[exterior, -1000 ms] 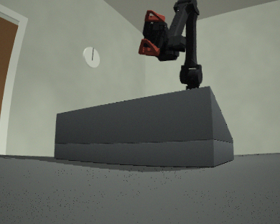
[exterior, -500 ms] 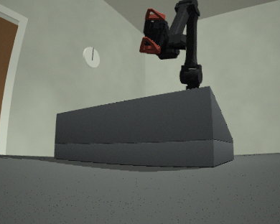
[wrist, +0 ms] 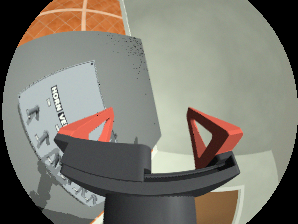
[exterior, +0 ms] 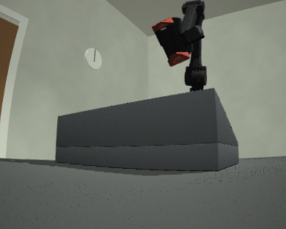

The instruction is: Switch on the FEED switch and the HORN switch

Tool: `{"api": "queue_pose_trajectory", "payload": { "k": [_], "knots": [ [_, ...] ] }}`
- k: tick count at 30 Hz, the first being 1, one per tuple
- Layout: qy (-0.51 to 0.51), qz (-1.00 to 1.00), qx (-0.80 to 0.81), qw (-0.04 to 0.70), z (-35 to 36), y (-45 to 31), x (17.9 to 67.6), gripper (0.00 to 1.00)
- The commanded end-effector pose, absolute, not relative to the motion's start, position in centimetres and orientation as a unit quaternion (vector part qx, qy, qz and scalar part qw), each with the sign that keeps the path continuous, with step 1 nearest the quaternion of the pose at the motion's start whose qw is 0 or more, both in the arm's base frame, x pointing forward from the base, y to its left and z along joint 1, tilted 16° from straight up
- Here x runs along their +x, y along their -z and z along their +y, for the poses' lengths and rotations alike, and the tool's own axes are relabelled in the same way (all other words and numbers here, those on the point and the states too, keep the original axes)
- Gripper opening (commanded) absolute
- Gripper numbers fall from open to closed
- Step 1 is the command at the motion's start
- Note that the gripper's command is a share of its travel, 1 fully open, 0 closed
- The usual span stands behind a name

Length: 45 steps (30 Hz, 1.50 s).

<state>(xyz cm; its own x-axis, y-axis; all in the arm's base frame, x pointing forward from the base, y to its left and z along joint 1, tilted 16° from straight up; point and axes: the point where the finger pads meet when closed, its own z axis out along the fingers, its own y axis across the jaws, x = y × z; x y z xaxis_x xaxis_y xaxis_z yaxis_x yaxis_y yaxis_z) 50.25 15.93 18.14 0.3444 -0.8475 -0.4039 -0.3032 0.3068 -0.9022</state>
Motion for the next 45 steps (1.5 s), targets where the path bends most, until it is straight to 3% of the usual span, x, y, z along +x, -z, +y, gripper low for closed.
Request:
{"api": "queue_pose_trajectory", "payload": {
  "k": [1, 10, 14, 23, 28, 39, 40, 45],
  "knots": [
    [0.126, 0.604, -0.483, 0.621, 18.4, -19.2, 50.2, 1.0],
    [-0.004, 0.787, -0.373, 0.491, 23.0, -12.7, 43.3, 1.0],
    [-0.022, 0.818, -0.344, 0.46, 23.4, -11.7, 41.6, 1.0],
    [-0.089, 0.935, -0.139, 0.314, 23.5, -8.8, 36.4, 1.0],
    [-0.117, 0.95, -0.037, 0.288, 23.3, -9.4, 36.1, 1.0],
    [-0.105, 0.957, -0.039, 0.269, 22.4, -7.1, 34.8, 1.0],
    [-0.105, 0.957, -0.039, 0.269, 22.4, -7.1, 34.8, 0.7],
    [-0.105, 0.957, -0.039, 0.269, 22.4, -7.1, 34.8, 0.7]
  ]
}}
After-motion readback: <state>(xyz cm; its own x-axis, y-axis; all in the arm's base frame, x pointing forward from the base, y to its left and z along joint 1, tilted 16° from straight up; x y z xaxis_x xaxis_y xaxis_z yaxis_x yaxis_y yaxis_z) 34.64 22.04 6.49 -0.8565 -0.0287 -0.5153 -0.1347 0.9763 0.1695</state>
